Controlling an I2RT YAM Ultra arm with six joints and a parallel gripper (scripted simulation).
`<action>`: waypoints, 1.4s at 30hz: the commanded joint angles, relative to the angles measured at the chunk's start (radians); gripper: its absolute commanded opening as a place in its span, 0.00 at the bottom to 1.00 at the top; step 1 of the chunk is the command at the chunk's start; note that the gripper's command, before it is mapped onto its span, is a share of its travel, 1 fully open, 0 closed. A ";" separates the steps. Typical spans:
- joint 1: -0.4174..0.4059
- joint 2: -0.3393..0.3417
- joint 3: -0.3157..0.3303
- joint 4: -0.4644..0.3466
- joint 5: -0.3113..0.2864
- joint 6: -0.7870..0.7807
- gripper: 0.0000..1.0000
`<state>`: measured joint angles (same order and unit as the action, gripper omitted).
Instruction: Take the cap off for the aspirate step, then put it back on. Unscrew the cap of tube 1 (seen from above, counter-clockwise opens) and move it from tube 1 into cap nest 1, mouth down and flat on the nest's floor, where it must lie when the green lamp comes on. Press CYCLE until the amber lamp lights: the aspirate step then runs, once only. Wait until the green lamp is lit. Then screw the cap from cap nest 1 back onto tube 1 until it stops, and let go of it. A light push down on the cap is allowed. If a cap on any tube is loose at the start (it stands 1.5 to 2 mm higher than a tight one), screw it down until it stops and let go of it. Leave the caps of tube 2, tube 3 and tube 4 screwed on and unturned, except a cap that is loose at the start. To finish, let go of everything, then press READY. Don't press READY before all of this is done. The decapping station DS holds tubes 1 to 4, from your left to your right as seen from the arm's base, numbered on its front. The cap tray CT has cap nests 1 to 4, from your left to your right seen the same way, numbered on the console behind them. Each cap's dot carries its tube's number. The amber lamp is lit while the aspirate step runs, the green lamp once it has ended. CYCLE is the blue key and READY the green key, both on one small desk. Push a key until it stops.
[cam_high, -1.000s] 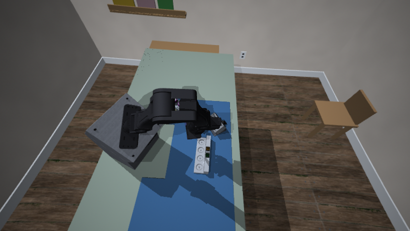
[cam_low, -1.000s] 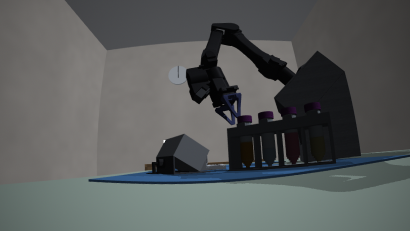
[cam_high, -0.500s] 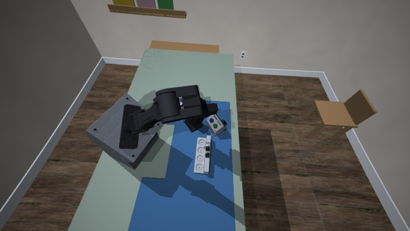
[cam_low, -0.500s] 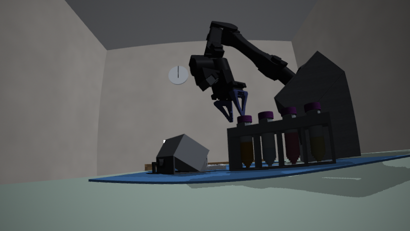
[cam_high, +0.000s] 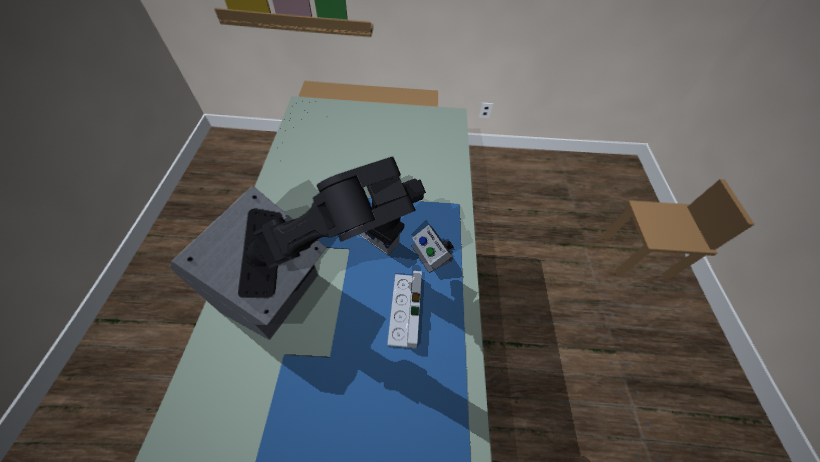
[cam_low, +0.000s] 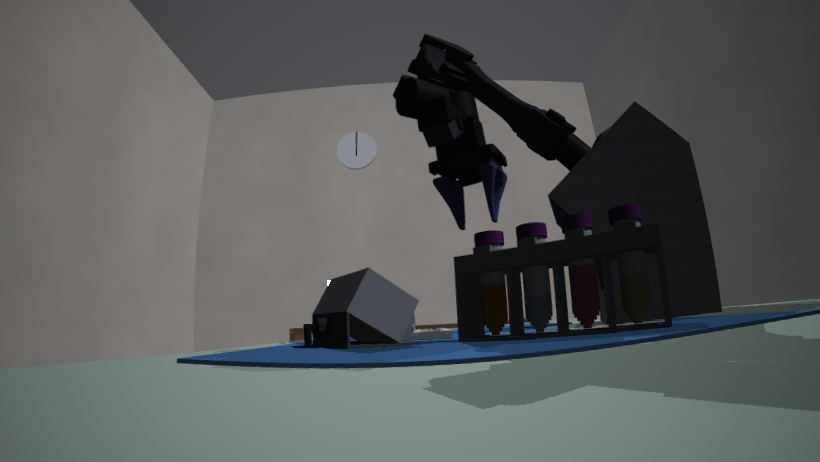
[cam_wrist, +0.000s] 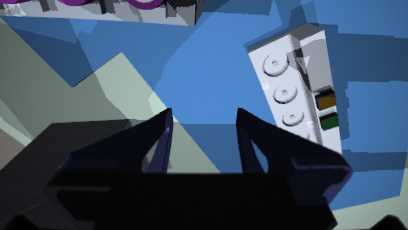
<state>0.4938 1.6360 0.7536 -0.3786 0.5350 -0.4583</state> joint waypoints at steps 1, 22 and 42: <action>0.015 -0.007 -0.009 0.028 0.034 -0.059 0.49; 0.029 -0.008 -0.021 0.054 0.058 -0.119 0.49; 0.301 0.257 0.067 0.039 0.125 1.123 0.49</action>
<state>0.7685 1.8832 0.8097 -0.3347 0.6502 0.4568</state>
